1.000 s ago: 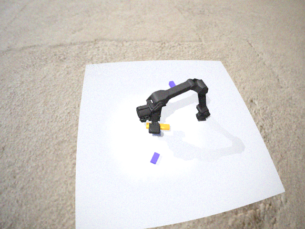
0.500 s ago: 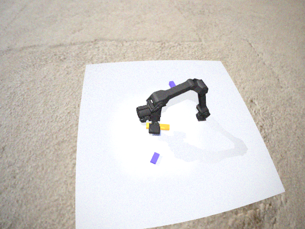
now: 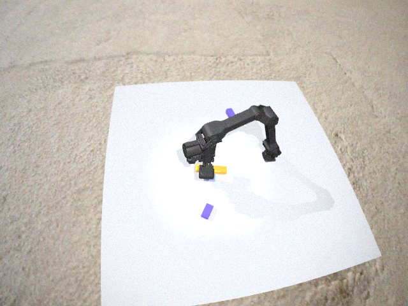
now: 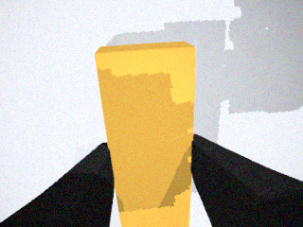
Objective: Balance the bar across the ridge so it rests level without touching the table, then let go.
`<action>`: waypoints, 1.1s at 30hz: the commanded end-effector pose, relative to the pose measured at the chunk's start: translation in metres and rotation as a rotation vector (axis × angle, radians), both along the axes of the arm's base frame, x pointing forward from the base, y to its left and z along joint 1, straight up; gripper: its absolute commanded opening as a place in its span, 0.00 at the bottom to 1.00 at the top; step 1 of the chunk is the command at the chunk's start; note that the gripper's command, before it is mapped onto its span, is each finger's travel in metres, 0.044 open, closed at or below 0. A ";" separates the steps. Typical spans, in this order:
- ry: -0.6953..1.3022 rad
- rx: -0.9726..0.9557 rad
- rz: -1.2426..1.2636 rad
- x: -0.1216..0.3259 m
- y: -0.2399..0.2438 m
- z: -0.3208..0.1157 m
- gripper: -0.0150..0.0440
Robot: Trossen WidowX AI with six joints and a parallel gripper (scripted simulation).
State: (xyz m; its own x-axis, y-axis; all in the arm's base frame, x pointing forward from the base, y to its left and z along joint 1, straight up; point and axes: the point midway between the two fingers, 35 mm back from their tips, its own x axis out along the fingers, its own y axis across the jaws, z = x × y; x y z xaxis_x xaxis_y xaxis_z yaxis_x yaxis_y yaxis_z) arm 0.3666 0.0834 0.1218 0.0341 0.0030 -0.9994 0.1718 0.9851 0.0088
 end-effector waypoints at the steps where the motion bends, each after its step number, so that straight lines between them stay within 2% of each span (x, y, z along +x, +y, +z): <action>1: 0.000 0.005 -0.004 0.000 0.001 -0.001 0.25; 33: 0.000 0.005 -0.004 0.000 0.001 -0.003 0.25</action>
State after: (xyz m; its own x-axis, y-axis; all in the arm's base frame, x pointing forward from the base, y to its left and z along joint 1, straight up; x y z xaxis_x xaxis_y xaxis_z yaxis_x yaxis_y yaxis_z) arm 0.3665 0.0836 0.1196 0.0341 0.0048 -0.9994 0.1724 0.9850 0.0106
